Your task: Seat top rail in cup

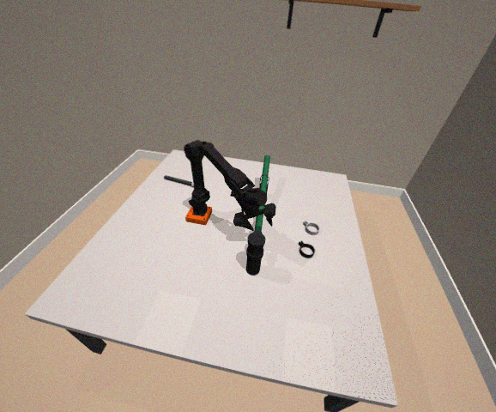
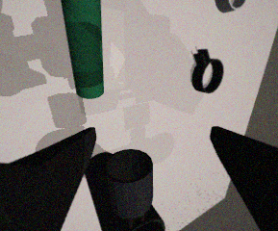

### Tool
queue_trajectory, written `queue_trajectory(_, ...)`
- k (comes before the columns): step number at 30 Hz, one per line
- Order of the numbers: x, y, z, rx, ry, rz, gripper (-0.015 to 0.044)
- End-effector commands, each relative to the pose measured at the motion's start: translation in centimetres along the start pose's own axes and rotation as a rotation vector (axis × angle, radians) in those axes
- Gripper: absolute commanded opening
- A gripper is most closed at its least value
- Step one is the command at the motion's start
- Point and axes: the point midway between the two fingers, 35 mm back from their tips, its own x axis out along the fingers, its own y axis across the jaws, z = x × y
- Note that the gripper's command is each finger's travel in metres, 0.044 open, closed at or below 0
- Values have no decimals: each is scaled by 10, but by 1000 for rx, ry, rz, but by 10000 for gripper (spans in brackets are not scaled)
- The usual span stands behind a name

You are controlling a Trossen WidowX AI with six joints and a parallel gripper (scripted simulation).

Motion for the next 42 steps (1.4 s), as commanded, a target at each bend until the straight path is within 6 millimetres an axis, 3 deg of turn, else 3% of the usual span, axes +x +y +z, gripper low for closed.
queue_trajectory(1, -6, -6, 13, 153, 1, 9, 440)
queue_trajectory(16, -67, -28, 101, 1307, 43, -7, 440)
queue_trajectory(23, -87, -28, 122, 1625, 43, -29, 440)
queue_trajectory(42, -88, -28, 124, 1665, 46, -26, 440)
